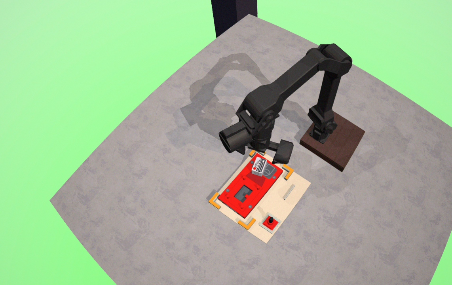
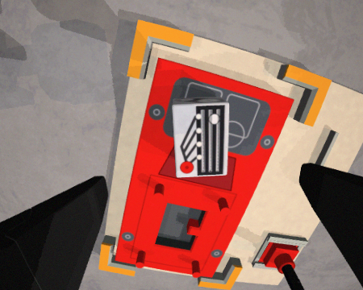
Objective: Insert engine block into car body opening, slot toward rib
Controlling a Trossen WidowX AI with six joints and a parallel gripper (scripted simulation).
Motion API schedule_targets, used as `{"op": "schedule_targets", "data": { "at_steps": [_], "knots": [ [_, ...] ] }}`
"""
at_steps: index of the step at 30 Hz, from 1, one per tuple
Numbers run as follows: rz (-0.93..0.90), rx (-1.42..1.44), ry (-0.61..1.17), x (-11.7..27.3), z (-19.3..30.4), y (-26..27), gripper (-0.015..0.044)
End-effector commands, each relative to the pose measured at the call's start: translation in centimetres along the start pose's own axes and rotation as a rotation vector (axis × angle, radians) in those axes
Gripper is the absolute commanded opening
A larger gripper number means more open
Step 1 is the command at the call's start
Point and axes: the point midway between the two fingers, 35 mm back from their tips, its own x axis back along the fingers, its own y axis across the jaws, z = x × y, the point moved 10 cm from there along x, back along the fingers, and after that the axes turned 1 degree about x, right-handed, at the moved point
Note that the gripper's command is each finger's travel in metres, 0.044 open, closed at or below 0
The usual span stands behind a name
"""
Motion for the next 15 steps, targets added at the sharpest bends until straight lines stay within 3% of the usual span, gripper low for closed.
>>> {"op": "schedule_targets", "data": {
  "at_steps": [1,15],
  "knots": [
    [0.012,-0.007,-0.006,-1.5,-0.2,-0.2,0.044],
    [0.012,-0.007,-0.006,-3.1,-0.2,-0.2,0.044]
  ]
}}
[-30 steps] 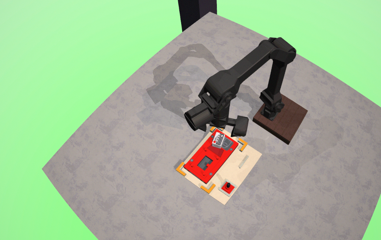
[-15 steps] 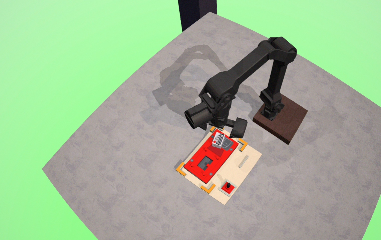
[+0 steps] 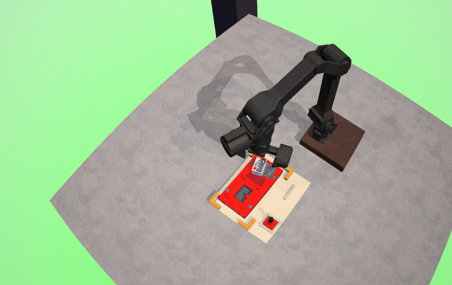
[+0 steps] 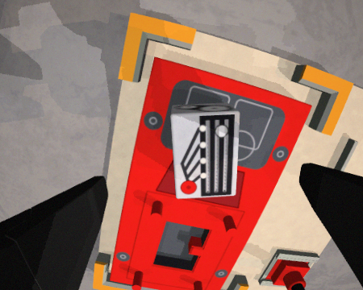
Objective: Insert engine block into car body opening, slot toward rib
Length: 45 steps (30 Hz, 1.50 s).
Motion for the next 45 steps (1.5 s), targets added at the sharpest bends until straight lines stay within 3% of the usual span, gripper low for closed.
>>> {"op": "schedule_targets", "data": {
  "at_steps": [1,21,32,40,43,45],
  "knots": [
    [0.014,-0.003,-0.009,-0.8,0.0,-0.1,0.044],
    [0.014,-0.003,-0.009,-3.3,0.0,-0.1,0.044],
    [0.014,-0.003,-0.009,-3.3,0.0,-0.1,0.0151],
    [0.014,-0.003,-0.009,-3.3,0.0,-0.1,0.0098],
    [0.014,-0.003,-0.009,-3.1,0.1,-0.1,0.0019],
    [0.014,-0.003,-0.008,-2.5,0.2,0.0,0.0]
  ]
}}
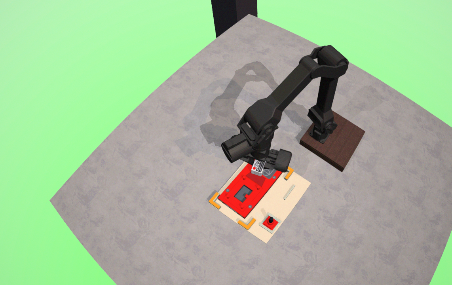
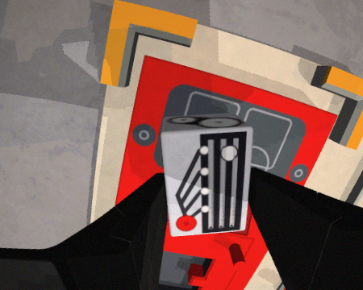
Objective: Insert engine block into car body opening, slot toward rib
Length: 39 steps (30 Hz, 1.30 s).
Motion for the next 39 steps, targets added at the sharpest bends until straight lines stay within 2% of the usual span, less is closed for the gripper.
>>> {"op": "schedule_targets", "data": {
  "at_steps": [1,39],
  "knots": [
    [0.005,-0.002,-0.003,0.8,0.3,0.2,0.0],
    [0.005,-0.002,-0.001,12.2,1.1,0.6,0.0]
  ]
}}
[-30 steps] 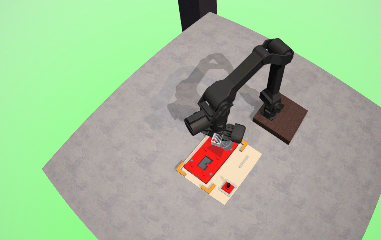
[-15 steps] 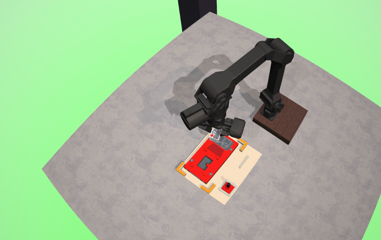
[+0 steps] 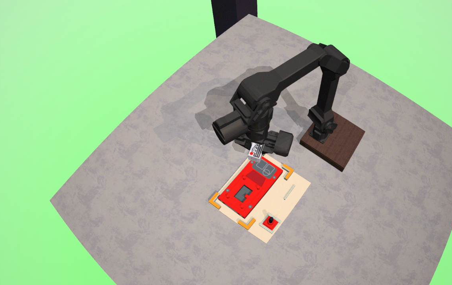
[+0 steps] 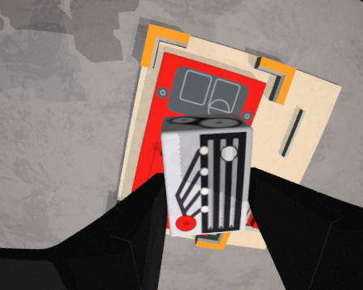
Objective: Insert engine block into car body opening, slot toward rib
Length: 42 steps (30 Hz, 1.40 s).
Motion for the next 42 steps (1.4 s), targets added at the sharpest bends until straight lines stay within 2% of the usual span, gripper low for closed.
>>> {"op": "schedule_targets", "data": {
  "at_steps": [1,42],
  "knots": [
    [-0.003,-0.007,0.008,0.9,-0.1,-0.1,0.0],
    [-0.002,-0.302,0.016,-8.5,8.3,1.4,0.0]
  ]
}}
